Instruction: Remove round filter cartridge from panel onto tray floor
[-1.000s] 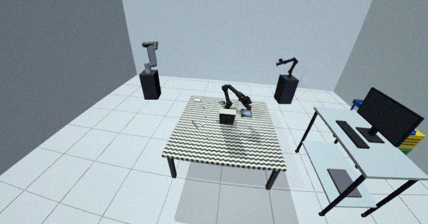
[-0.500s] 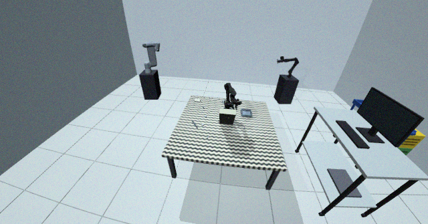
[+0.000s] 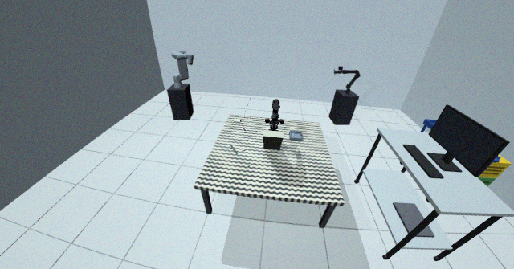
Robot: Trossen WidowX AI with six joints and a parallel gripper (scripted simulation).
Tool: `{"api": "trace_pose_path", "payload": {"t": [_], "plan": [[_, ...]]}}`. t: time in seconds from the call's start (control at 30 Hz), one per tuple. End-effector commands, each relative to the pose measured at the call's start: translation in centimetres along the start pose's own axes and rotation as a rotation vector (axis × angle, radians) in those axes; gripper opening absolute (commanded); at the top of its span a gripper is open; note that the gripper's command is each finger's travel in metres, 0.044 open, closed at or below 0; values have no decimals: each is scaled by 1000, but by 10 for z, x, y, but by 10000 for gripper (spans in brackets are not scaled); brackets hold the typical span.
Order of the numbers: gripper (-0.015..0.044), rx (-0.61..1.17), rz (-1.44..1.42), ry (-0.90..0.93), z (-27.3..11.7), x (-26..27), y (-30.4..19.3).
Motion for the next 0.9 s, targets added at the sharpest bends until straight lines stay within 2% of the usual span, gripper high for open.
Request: {"api": "trace_pose_path", "payload": {"t": [0.0, 0.87], "plan": [[115, -6, 8, -7, -1, -1, 1], [115, -9, 8, -7, 40, -1, 3]]}}
Point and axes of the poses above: the point midway between the two fingers, 35 mm back from their tips, its own z axis out along the fingers, its own x axis across the jaws, y = z × x, the point moved 10 cm from there along -z, back along the fingers
